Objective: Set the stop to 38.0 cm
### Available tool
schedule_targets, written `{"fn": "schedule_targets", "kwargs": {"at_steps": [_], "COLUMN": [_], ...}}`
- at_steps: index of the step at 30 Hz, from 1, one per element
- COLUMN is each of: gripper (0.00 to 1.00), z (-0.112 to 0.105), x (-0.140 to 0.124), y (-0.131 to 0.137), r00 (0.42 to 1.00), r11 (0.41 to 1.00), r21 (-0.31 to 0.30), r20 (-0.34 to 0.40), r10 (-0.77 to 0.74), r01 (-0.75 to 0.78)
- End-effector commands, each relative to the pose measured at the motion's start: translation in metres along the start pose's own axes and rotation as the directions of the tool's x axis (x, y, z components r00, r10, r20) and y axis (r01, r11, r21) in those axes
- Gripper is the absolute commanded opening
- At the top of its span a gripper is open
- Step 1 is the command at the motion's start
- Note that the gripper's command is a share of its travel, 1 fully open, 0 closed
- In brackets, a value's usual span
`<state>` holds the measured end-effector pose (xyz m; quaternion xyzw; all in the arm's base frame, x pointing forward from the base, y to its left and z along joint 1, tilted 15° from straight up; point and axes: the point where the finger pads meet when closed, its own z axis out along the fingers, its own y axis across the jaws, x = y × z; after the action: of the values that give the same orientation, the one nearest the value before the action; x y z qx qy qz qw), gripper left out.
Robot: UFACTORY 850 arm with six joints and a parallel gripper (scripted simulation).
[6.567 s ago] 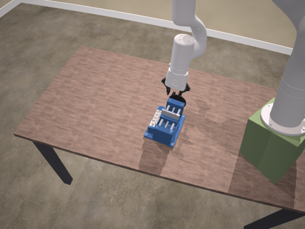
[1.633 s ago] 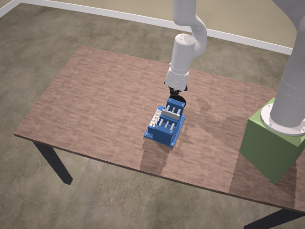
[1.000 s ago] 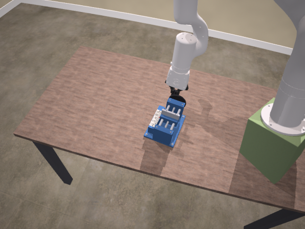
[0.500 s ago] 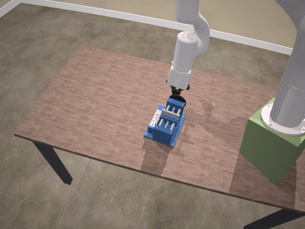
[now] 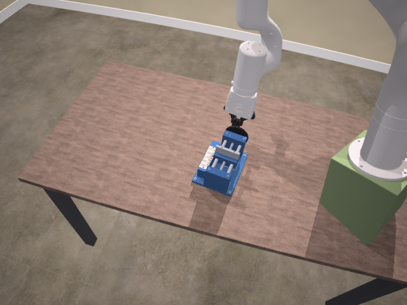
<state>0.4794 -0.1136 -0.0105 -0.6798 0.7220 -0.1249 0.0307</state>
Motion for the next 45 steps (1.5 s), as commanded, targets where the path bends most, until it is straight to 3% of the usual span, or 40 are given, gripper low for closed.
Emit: {"fn": "schedule_targets", "kwargs": {"at_steps": [1, 45], "gripper": [0.06, 0.06], "z": [-0.002, 0.001], "x": [0.000, 0.000], "y": [0.003, 0.033], "r00": [1.000, 1.000], "r11": [1.000, 1.000], "r21": [0.000, 0.000], "r20": [0.000, 0.000], "r10": [0.000, 0.000], "r01": [0.000, 0.000]}}
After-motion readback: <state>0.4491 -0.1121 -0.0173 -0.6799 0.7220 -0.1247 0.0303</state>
